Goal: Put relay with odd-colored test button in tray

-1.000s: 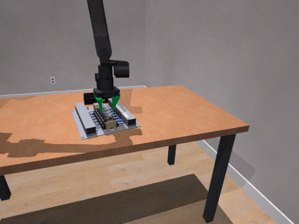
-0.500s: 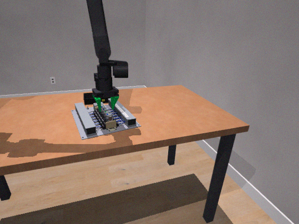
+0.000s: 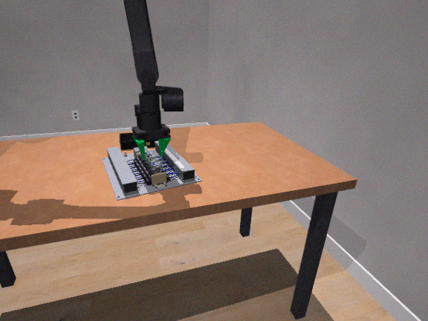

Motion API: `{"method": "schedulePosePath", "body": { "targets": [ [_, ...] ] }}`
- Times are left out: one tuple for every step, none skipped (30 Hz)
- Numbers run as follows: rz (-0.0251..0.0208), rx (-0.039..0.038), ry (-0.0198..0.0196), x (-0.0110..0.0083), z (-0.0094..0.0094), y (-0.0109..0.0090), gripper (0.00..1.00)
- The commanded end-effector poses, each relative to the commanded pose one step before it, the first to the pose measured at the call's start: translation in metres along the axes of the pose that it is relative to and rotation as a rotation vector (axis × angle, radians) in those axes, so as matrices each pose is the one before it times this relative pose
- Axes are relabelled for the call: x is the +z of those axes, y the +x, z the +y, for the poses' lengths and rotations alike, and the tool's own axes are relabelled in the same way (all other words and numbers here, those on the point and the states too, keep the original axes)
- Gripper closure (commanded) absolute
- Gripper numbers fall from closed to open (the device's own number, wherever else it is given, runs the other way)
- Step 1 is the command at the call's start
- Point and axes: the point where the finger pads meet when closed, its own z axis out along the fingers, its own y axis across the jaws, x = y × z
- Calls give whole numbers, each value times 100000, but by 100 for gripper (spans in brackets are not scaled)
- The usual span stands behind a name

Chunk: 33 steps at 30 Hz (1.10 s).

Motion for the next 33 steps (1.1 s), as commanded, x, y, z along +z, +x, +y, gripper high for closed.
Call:
{"method": "schedulePosePath", "body": {
  "targets": [
    [1868, -60, 4509, -1519, -1670, 828, 41],
    [3, -1, 6, 0, -3, 2, 41],
    [3, 0, 5, 0, -3, 2, 41],
    [2, 0, 4, 0, -2, 2, 41],
    [2, 0, 4, 0, -2, 1, 41],
    [2, 0, 3, 0, -2, 1, 41],
    [1, 0, 3, 0, -1, 1, 41],
    [1, 0, 2, 0, -1, 1, 41],
    [1, 0, 2, 0, -1, 1, 41],
    [1, 0, 2, 0, -1, 1, 41],
    [1, 0, 1, 0, -1, 1, 41],
    [1, 0, 1, 0, -1, 0, 41],
    [1, 0, 1, 0, -1, 0, 41],
    [0, 0, 1, 0, 0, 0, 41],
    [0, 0, 0, 0, 0, 0, 41],
    [0, 0, 0, 0, 0, 0, 41],
    [0, 0, 1, 0, 0, 0, 41],
    [0, 0, 1, 0, 0, 0, 41],
    [0, 0, 1, 0, 0, 0, 41],
    [0, 0, 0, 0, 0, 0, 41],
    [1, 0, 1, 0, -2, 1, 41],
    [3, -1, 6, 1, -10, 5, 41],
    [8, -2, 17, 2, -24, 13, 41],
    [7, -1, 6, 4, -34, 20, 41],
    [4, 1, -9, 6, -44, 27, 41],
    [2, 2, -23, 9, -52, 33, 41],
    [0, 4, -34, 10, -56, 37, 41],
    [-1, 5, -43, 11, -56, 38, 41],
    [-6, 6, -57, 12, -44, 34, 41],
    [-12, 8, -73, 12, -26, 26, 41],
    [-13, 8, -73, 11, -14, 19, 41],
    [0, 0, 0, 0, 0, 0, 41],
    [0, 0, 0, 0, 0, 0, 41]
  ]
}}
